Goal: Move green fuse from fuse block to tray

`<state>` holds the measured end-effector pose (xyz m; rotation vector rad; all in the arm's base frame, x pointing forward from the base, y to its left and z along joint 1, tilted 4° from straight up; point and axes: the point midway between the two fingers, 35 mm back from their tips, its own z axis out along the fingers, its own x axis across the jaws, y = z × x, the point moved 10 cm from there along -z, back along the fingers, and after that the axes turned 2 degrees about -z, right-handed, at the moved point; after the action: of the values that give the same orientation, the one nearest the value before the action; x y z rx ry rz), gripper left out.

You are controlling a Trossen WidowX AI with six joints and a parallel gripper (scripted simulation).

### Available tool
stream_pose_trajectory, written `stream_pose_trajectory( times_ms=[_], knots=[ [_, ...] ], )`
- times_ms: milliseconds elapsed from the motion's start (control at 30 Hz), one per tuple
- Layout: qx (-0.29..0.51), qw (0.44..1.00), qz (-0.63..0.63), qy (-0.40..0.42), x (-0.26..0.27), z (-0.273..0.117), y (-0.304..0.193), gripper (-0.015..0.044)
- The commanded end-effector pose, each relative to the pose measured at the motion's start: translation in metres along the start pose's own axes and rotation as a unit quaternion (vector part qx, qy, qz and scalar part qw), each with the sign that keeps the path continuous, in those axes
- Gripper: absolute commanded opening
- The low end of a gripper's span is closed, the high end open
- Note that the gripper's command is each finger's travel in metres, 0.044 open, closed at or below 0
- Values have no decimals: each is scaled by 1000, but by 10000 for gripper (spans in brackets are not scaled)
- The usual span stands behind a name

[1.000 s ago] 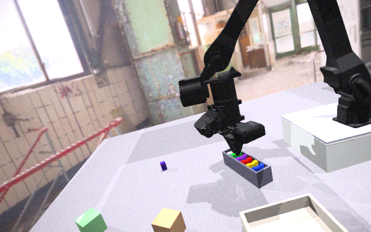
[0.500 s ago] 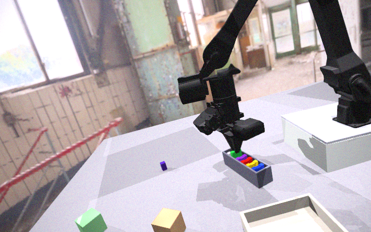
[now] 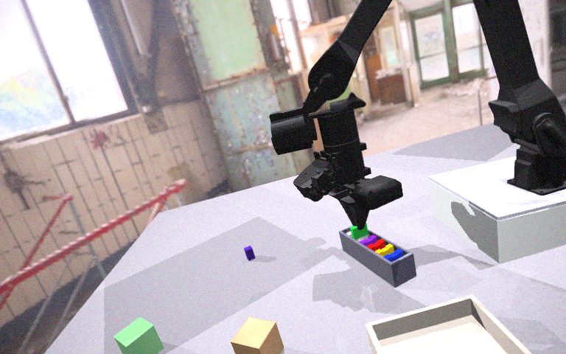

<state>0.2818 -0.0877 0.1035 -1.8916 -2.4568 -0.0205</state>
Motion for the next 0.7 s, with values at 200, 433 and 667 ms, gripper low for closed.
stream_pose_trajectory(
  times_ms=[200,433,667],
  knots=[
    [-2,1000,-1,1,0,-5,0,0],
    [-2,1000,0,1,0,-9,0,0],
    [-2,1000,0,1,0,-12,0,0]
  ],
)
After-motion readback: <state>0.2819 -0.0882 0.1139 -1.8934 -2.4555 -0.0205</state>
